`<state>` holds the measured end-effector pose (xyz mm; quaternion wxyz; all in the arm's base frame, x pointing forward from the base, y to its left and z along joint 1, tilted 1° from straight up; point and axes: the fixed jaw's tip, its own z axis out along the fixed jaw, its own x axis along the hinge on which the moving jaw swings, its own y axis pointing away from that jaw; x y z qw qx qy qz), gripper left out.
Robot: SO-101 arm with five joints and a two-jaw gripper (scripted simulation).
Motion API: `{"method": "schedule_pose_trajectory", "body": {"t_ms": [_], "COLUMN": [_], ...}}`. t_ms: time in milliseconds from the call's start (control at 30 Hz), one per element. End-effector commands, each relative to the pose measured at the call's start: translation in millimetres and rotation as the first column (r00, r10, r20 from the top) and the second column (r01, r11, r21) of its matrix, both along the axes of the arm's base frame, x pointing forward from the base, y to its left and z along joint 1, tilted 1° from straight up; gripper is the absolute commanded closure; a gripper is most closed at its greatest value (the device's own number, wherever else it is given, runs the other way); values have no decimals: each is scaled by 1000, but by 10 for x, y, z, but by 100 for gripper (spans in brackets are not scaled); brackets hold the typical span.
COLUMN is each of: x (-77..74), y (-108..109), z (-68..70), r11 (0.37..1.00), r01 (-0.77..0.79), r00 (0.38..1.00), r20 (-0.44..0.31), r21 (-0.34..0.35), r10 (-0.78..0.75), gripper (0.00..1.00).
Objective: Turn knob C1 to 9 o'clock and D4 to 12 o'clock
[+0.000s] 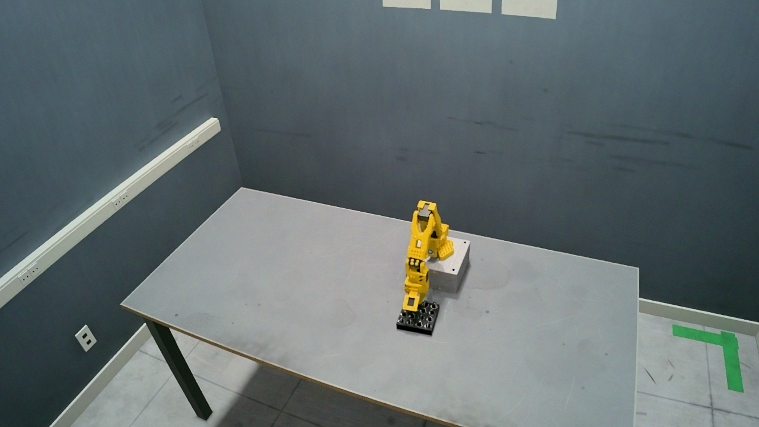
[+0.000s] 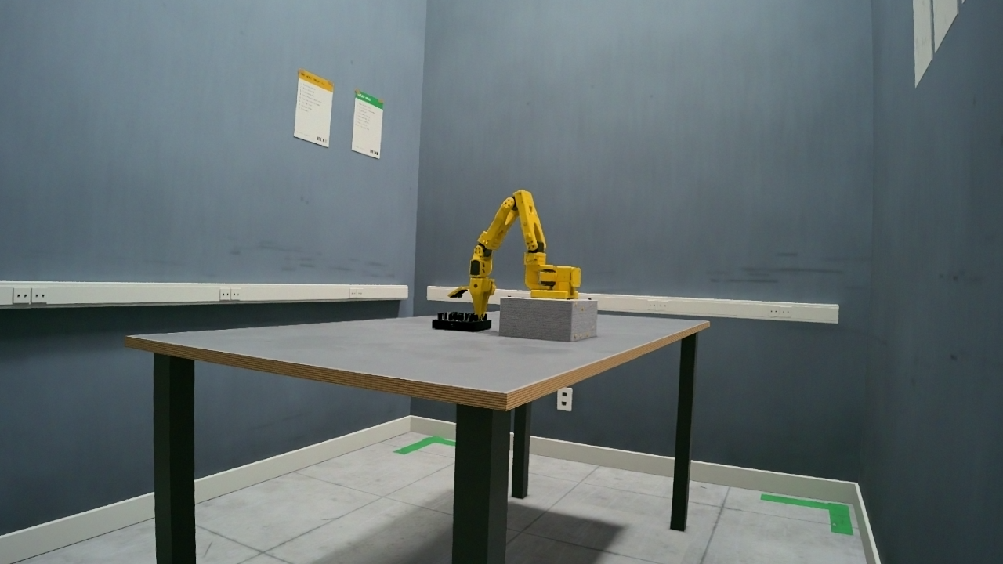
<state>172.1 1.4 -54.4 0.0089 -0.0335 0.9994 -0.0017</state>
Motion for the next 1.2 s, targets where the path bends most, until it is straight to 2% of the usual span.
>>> {"method": "schedule_pose_trajectory", "body": {"t_ms": [0,400,800,1167], "x": [-18,-28,-39,-40], "y": [-10,-12,-17,-18], "z": [-16,-16,-16,-16], "r11": [998,972,903,893], "r01": [-61,-233,-431,-449], "r00": [998,972,902,893], "r20": [-13,-13,-13,-13], "r21": [2,1,0,0], "r10": [61,233,431,449], "gripper": [99,99,99,99]}}
